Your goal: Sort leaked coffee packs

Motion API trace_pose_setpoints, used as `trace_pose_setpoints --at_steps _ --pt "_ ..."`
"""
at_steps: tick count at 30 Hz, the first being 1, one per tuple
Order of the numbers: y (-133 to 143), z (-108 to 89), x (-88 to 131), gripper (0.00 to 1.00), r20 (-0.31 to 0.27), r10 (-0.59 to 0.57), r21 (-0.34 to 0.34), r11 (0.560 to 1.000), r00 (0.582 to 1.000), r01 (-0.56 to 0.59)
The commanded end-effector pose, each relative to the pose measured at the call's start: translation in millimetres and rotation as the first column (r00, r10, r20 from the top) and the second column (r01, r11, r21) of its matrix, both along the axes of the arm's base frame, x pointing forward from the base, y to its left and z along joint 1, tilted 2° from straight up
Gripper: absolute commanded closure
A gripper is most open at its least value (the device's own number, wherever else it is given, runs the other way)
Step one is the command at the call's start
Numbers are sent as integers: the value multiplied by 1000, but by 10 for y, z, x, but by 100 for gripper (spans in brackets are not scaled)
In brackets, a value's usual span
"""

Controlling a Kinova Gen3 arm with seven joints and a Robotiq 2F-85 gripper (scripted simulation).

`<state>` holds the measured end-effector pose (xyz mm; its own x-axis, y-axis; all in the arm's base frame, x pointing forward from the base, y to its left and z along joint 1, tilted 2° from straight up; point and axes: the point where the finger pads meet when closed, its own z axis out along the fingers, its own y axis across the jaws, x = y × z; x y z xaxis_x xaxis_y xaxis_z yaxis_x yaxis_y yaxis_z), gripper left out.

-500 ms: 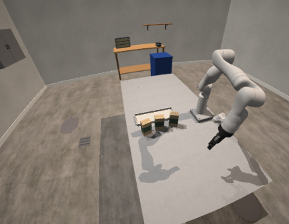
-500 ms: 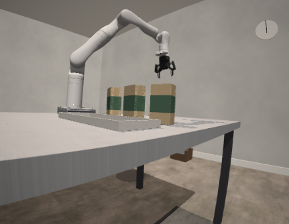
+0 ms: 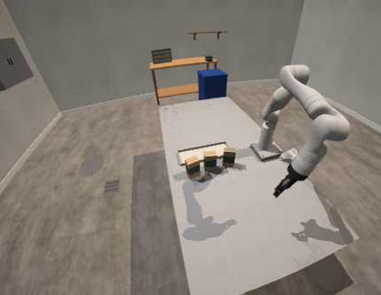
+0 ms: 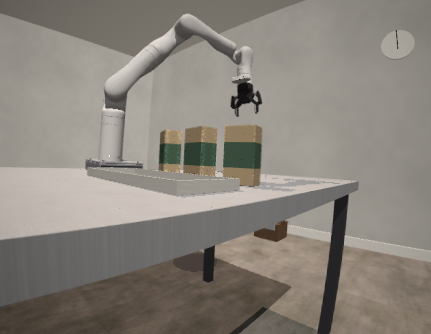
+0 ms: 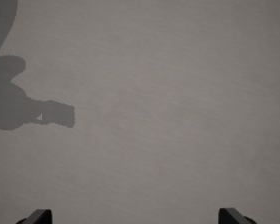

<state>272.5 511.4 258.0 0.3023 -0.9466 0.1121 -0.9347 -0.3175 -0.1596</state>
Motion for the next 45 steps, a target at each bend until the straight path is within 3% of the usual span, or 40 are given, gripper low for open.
trace_pose_setpoints --at_steps 1,9,17,19,24,27,29,34,36,40,45 --pt "3 12 1 0 1 0 2 1000 1000 0" --pt "-56 1 47 0 2 -29 5 1000 1000 29" --pt "-472 -77 332 0 2 -228 26 973 974 227" --pt "-472 -77 332 0 2 -228 26 973 974 227" --pt "-999 -170 606 0 -5 -455 51 889 891 454" --pt "-1408 -240 762 0 -16 -610 70 790 792 610" --pt "-1710 -291 849 0 -27 -712 83 698 702 711" --pt "-2513 -427 962 0 -66 -914 110 391 399 914" --pt "-2513 -427 962 0 -66 -914 110 391 399 914" --pt "-3126 -538 934 0 -106 -988 121 100 113 988" --pt "-3754 -666 789 0 -153 -964 117 -236 -218 965"
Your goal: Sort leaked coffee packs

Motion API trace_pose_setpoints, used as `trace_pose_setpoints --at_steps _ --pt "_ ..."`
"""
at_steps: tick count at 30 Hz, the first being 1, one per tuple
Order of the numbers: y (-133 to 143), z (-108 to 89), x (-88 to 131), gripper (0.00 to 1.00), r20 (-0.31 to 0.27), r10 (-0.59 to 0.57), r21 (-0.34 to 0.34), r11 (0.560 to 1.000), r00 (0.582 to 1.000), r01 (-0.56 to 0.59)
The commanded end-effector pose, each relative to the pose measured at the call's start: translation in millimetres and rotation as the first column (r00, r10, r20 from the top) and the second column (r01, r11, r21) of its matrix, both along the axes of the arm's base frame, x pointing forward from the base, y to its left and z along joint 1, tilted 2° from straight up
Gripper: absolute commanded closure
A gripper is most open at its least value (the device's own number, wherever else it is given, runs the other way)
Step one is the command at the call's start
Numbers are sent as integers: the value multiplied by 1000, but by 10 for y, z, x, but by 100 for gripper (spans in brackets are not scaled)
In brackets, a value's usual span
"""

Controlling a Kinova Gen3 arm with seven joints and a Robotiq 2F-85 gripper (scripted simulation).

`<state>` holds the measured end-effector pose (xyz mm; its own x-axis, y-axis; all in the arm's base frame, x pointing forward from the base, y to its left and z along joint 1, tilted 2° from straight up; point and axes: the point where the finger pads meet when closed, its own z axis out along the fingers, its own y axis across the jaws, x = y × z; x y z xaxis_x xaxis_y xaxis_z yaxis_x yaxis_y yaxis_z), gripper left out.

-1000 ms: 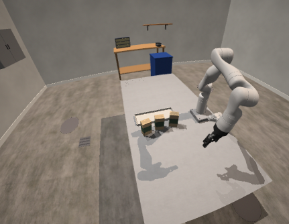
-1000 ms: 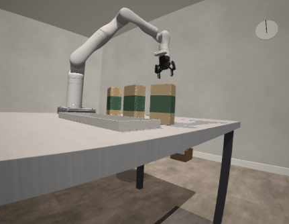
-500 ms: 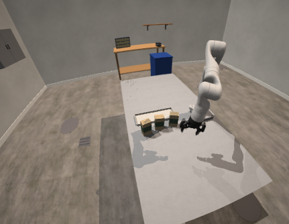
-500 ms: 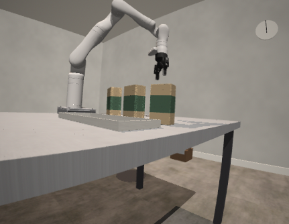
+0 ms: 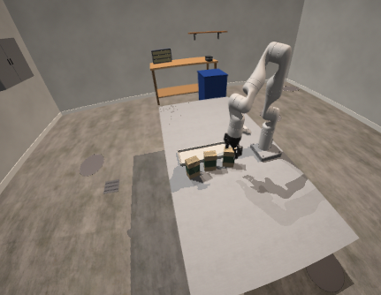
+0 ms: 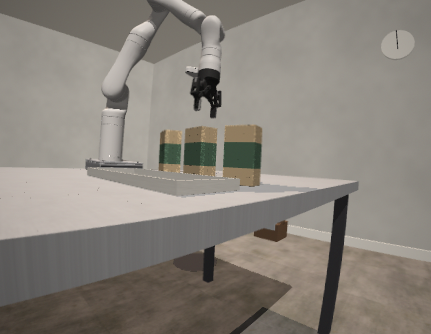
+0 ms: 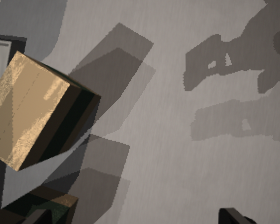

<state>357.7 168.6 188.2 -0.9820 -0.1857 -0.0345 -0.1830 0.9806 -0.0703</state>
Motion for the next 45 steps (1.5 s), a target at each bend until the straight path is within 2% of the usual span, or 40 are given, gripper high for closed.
trace_pose_setpoints --at_steps 1,6,8,12,16,34,35,45 --pt "-428 9 -100 0 8 -162 30 986 987 162" --pt "-806 -83 -275 0 -3 -387 62 920 922 387" --pt "-806 -83 -275 0 -3 -387 62 920 922 387" --pt "-968 -128 -373 0 -11 -487 77 871 874 486" --pt "-1034 -147 -419 0 -15 -528 83 846 849 527" --pt "-1045 -150 -426 0 -16 -535 83 841 845 534" --pt "-1045 -150 -426 15 -16 -535 83 841 845 534" --pt "-1045 -150 -426 15 -16 -535 83 841 845 534"
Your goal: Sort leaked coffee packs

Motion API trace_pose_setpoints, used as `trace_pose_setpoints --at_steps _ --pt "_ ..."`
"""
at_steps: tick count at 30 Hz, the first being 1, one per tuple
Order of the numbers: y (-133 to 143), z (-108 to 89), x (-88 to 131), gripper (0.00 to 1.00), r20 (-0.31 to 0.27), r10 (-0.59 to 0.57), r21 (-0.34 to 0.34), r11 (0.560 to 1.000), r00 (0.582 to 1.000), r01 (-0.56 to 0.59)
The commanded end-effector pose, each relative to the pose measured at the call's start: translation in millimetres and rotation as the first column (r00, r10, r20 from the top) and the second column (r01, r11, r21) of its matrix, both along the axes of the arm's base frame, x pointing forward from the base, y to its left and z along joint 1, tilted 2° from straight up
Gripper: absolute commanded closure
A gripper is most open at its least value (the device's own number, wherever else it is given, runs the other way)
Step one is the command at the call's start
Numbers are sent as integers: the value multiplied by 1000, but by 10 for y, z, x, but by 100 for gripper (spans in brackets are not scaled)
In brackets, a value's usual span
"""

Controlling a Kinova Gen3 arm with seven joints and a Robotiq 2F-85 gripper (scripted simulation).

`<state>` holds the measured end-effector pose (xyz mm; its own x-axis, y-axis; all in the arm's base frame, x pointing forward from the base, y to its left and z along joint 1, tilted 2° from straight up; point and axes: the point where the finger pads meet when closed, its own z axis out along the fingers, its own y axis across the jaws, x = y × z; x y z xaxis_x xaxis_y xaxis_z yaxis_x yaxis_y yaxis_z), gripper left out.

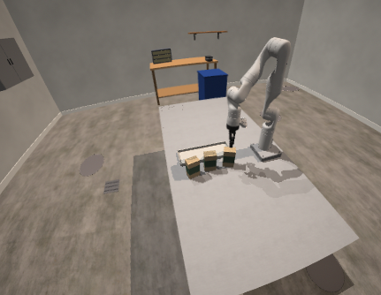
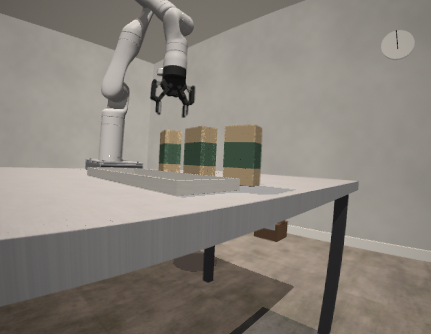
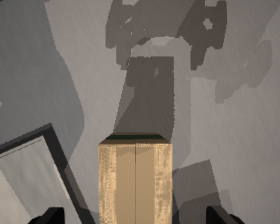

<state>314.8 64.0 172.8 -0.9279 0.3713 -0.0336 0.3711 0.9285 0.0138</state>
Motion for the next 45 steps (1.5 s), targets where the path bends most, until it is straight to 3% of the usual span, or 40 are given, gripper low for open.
trace_pose_setpoints --at_steps 1,9,21,45 --pt "1 4 3 15 1 0 1 1000 1000 0" --pt "1 -19 4 15 1 0 1 1000 1000 0" --pt "0 -376 20 15 1 0 1 1000 1000 0" --pt "0 -384 20 15 1 0 1 1000 1000 0"
